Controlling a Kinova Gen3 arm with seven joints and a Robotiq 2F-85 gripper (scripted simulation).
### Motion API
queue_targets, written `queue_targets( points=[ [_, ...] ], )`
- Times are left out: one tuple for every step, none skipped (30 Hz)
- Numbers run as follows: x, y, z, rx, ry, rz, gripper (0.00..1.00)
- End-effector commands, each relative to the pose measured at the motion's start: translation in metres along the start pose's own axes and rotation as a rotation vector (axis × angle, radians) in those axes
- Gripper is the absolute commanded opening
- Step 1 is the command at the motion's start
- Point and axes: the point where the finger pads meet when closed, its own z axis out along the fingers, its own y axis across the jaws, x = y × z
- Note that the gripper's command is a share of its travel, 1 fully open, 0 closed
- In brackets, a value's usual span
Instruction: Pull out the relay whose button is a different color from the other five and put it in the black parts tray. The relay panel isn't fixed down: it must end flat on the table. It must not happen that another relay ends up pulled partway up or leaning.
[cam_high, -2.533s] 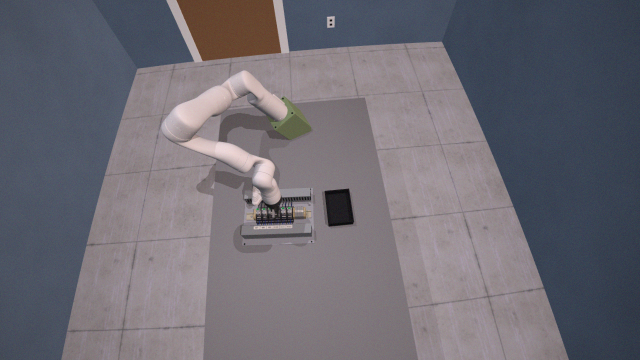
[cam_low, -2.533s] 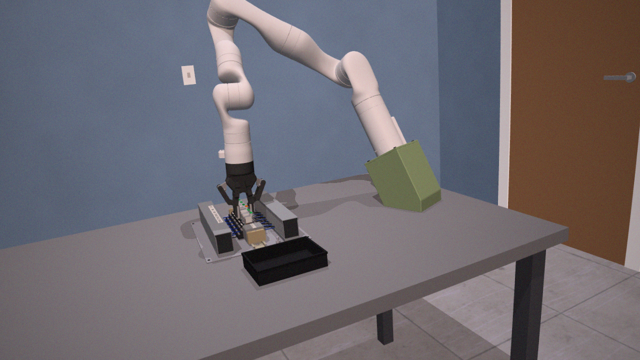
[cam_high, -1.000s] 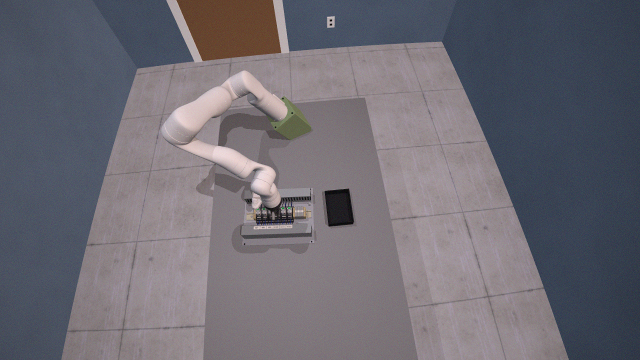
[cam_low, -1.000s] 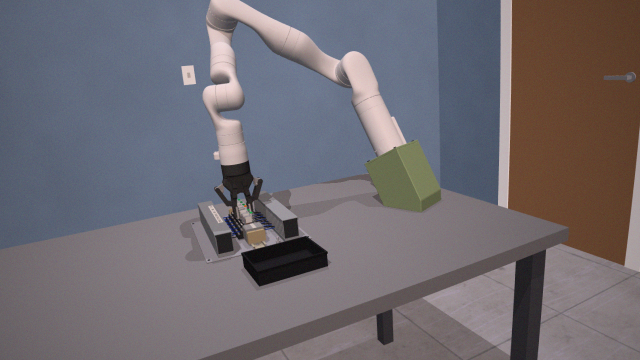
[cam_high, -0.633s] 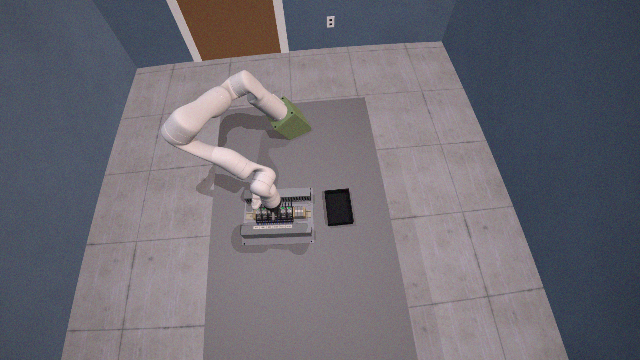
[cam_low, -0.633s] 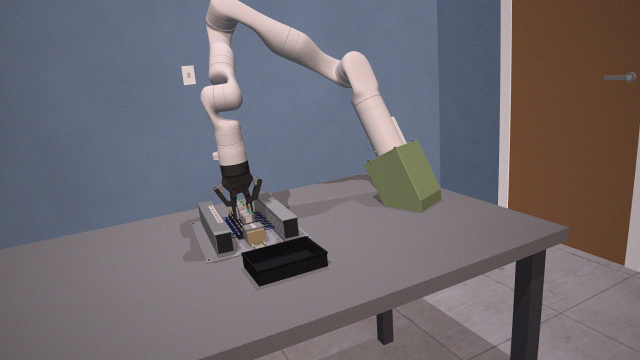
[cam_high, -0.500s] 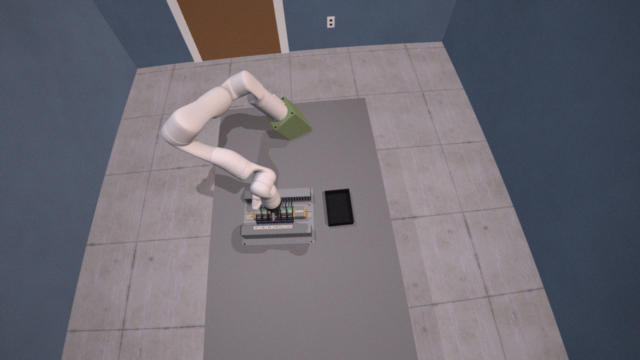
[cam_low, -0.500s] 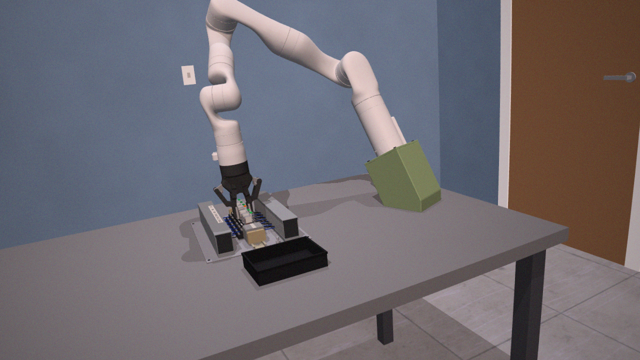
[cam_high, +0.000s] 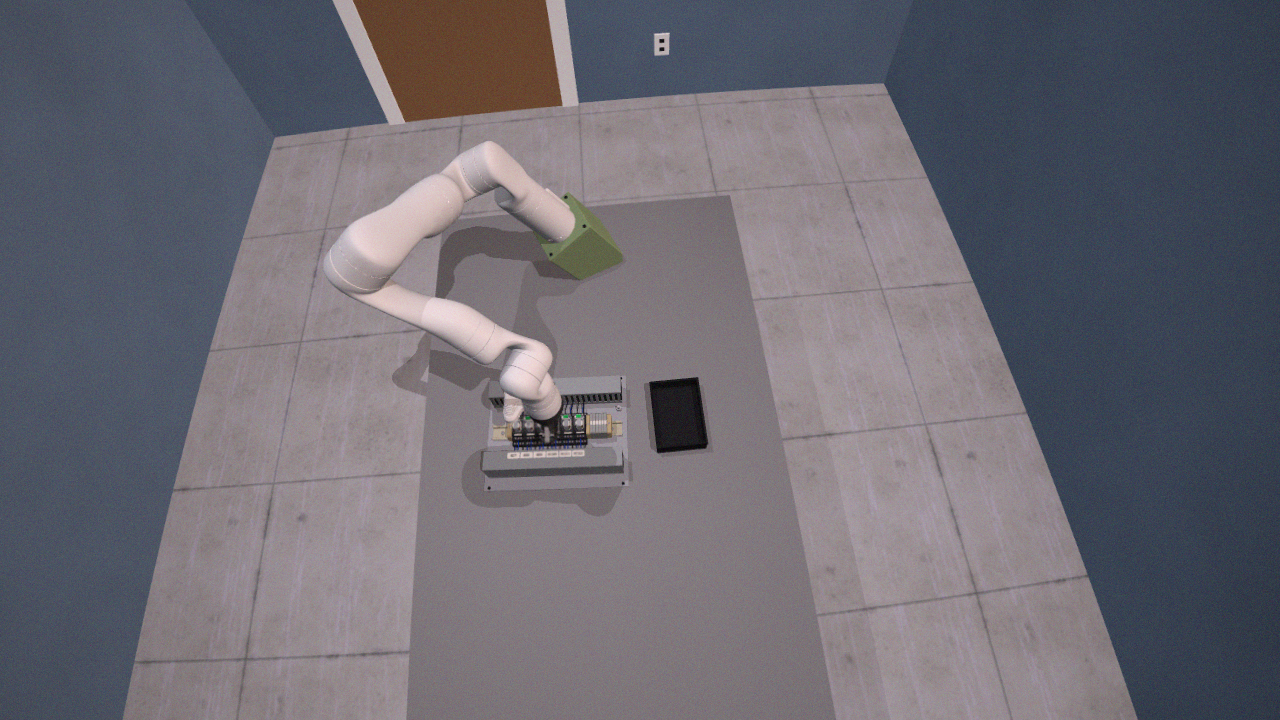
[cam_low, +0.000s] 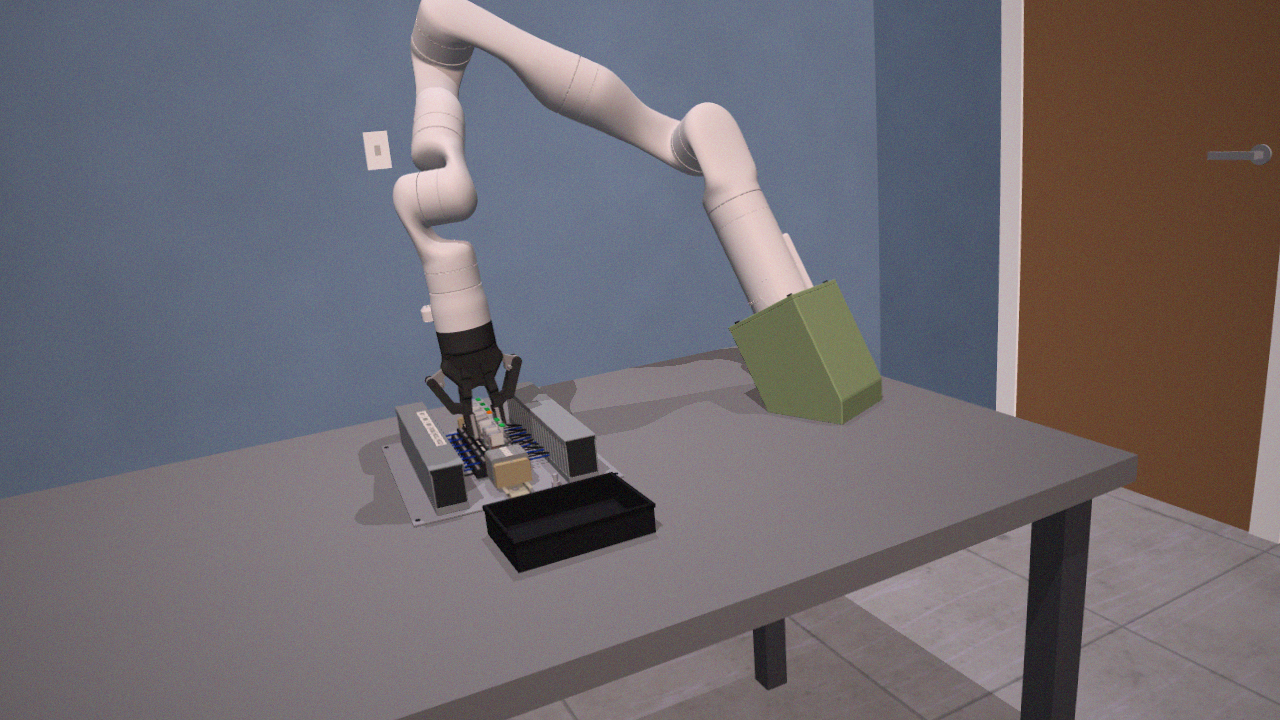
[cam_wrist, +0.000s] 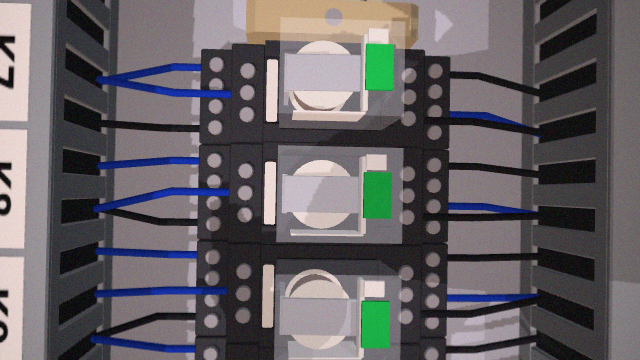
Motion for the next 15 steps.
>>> queue_targets(
  points=[
    [-0.0005,-0.0012,0.0003,-0.007,-0.001,-0.003,0.0],
    [-0.0005,-0.0013,0.0003,-0.009,-0.001,-0.003,0.0],
    [-0.0006,-0.0013,0.0003,-0.011,-0.001,-0.003,0.0],
    [-0.0006,-0.0013,0.0002,-0.012,-0.001,-0.003,0.0],
    [-0.0006,-0.0013,0.0002,-0.012,-0.001,-0.003,0.0],
    [-0.0006,-0.0013,0.0002,-0.012,-0.001,-0.003,0.0],
    [-0.0006,-0.0013,0.0002,-0.012,-0.001,-0.003,0.0],
    [-0.0006,-0.0014,0.0002,-0.012,-0.001,-0.003,0.0],
    [-0.0006,-0.0014,0.0002,-0.013,-0.001,-0.003,0.0],
    [-0.0006,-0.0014,0.0002,-0.014,-0.001,-0.003,0.0],
    [-0.0006,-0.0014,0.0002,-0.014,-0.001,-0.003,0.0],
    [-0.0006,-0.0015,0.0002,-0.016,-0.001,-0.003,0.0],
    [-0.0006,-0.0015,0.0002,-0.017,-0.001,-0.003,0.0],
    [-0.0006,-0.0015,0.0002,-0.018,-0.001,-0.003,0.0],
    [-0.0006,-0.0016,0.0002,-0.02,-0.001,-0.003,0.0]
  ],
)
